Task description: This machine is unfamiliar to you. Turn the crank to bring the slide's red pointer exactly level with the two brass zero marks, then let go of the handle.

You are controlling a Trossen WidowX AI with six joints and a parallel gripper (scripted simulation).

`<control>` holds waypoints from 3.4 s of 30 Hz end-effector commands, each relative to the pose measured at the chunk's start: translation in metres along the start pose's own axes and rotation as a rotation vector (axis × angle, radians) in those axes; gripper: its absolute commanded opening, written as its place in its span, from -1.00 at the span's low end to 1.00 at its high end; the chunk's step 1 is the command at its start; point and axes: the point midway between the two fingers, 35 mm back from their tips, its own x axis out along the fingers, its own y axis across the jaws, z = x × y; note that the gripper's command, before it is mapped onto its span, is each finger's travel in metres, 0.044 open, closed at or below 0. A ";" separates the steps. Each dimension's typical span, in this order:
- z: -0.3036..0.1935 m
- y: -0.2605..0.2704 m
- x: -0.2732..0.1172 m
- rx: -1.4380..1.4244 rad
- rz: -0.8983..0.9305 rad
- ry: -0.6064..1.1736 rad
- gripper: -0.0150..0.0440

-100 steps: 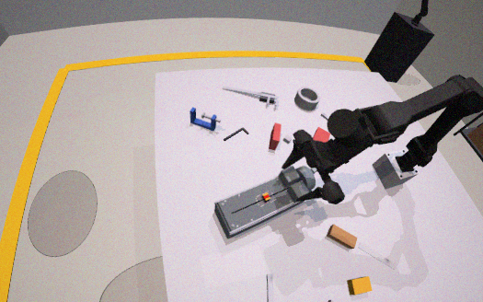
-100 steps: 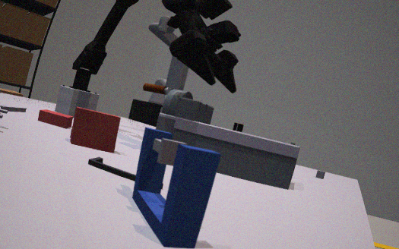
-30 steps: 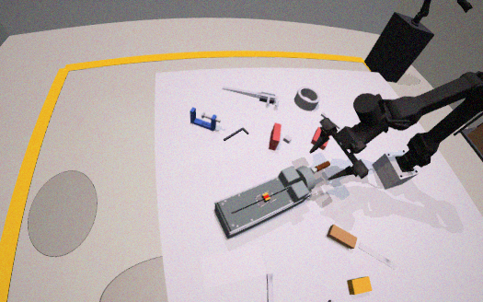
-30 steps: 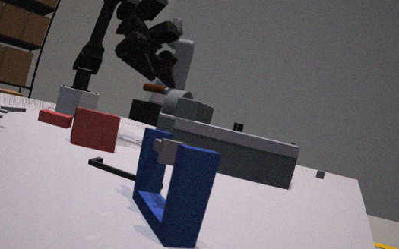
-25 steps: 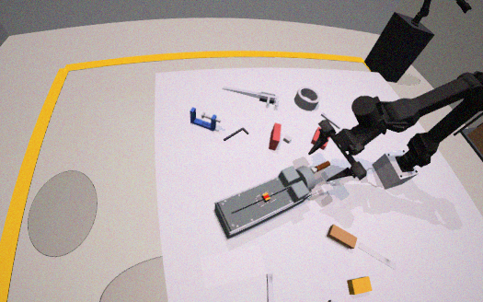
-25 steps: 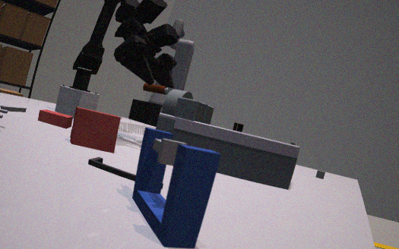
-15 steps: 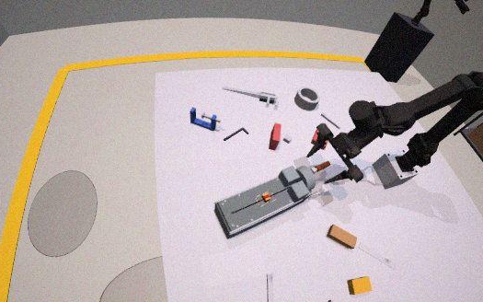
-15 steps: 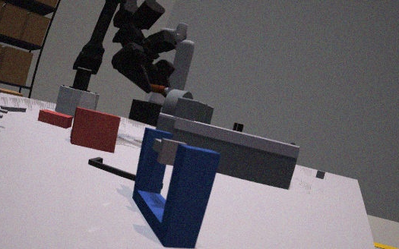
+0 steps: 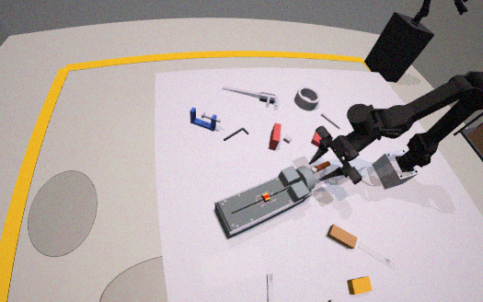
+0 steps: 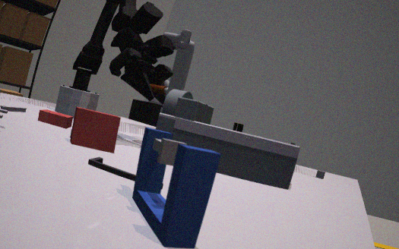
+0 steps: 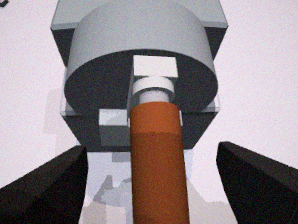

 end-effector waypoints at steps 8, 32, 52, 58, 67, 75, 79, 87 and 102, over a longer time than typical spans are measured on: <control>0.000 0.001 0.000 -0.006 0.005 -0.002 -0.49; 0.001 0.006 -0.001 -0.006 0.005 -0.002 -0.49; 0.000 0.015 0.000 -0.005 0.006 -0.002 -0.49; -0.001 0.017 0.000 -0.005 0.006 -0.002 -0.49; -0.001 0.018 0.001 -0.005 0.006 -0.002 -0.49; -0.002 0.019 0.001 -0.005 0.006 -0.002 -0.49; -0.002 0.019 0.002 -0.005 0.006 -0.002 -0.49; -0.003 0.020 0.002 -0.005 0.006 -0.002 -0.49; -0.004 0.021 0.003 -0.005 0.006 -0.002 -0.49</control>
